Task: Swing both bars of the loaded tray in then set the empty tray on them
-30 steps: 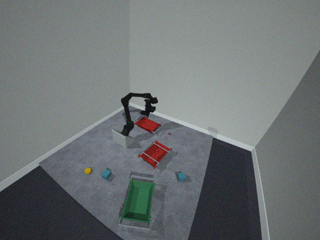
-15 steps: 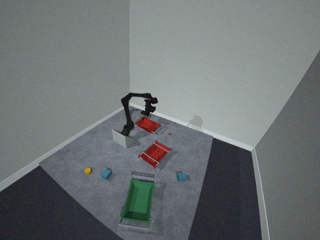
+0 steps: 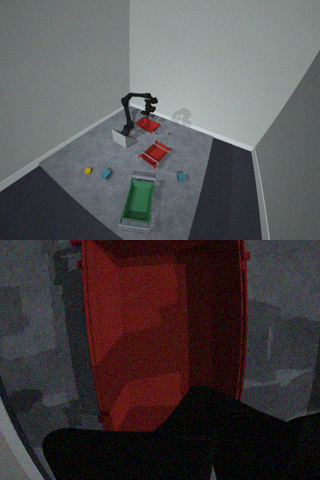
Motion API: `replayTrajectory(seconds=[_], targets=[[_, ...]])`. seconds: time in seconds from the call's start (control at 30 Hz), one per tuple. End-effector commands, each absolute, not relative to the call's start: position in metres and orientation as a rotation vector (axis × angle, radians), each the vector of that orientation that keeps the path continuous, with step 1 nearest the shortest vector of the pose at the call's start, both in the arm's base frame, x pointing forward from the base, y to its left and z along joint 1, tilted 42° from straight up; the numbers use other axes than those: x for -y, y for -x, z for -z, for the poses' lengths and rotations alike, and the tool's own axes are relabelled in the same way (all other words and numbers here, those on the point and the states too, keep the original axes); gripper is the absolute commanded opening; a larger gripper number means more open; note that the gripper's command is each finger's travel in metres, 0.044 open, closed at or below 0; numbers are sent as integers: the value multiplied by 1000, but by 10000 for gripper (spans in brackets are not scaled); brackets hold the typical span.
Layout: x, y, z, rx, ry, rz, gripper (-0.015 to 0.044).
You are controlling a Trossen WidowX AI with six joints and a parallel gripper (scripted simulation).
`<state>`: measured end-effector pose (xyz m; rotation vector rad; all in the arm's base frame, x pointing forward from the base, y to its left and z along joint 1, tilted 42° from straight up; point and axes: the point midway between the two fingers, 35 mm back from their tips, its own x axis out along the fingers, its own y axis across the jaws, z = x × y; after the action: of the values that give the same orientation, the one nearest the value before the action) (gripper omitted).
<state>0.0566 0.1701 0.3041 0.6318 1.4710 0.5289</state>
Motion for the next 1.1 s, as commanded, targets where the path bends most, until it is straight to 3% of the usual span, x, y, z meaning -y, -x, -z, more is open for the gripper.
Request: replayTrajectory(seconds=[0.0, 0.47, 0.83, 1.0, 1.07], targets=[[-170, -57, -304, -1469, -636, -523, 0], [-170, -57, -304, -1469, -636, -523, 0], [-166, -57, -305, -1468, -620, -524, 289], [-167, -57, -293, -1303, -285, -809, 420], [-168, -57, -287, -1212, -128, -931, 440]])
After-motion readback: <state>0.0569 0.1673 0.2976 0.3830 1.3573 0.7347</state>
